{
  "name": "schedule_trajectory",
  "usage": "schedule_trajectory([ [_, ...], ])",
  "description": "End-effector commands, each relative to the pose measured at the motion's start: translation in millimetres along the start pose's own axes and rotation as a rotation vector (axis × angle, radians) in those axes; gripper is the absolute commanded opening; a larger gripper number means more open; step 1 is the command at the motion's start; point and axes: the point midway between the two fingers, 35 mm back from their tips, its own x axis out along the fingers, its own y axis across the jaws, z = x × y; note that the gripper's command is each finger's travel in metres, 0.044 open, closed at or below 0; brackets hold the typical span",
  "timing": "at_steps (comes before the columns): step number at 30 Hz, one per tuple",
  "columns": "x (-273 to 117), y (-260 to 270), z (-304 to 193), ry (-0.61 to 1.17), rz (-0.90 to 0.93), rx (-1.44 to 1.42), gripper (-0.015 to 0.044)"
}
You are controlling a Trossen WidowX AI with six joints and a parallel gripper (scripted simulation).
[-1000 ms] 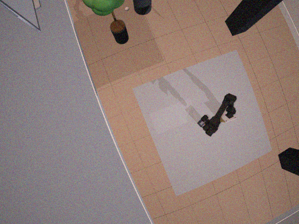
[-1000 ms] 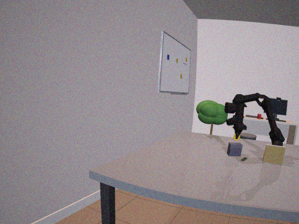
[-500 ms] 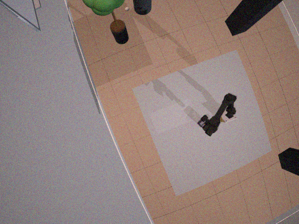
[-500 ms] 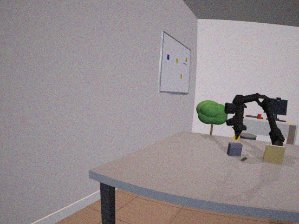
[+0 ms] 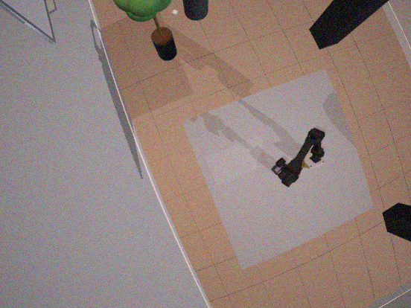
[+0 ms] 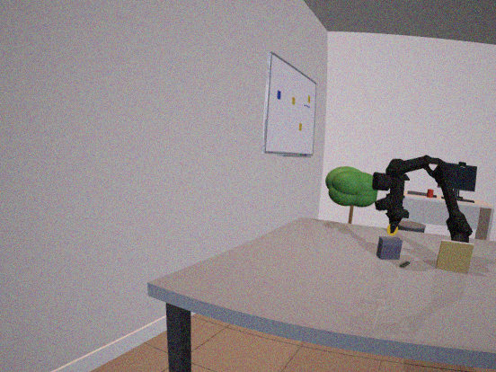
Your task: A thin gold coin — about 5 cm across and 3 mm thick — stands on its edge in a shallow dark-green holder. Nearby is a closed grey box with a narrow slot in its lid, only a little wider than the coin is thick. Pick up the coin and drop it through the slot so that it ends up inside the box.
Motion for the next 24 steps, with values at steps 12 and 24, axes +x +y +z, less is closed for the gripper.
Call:
schedule_trajectory([
  [12,8.1,0.2,-1.9,0.006,-0.004,-0.006,0.0000],
  [24,8.5,-0.1,-0.1,0.000,0.000,0.000,0.0105],
])
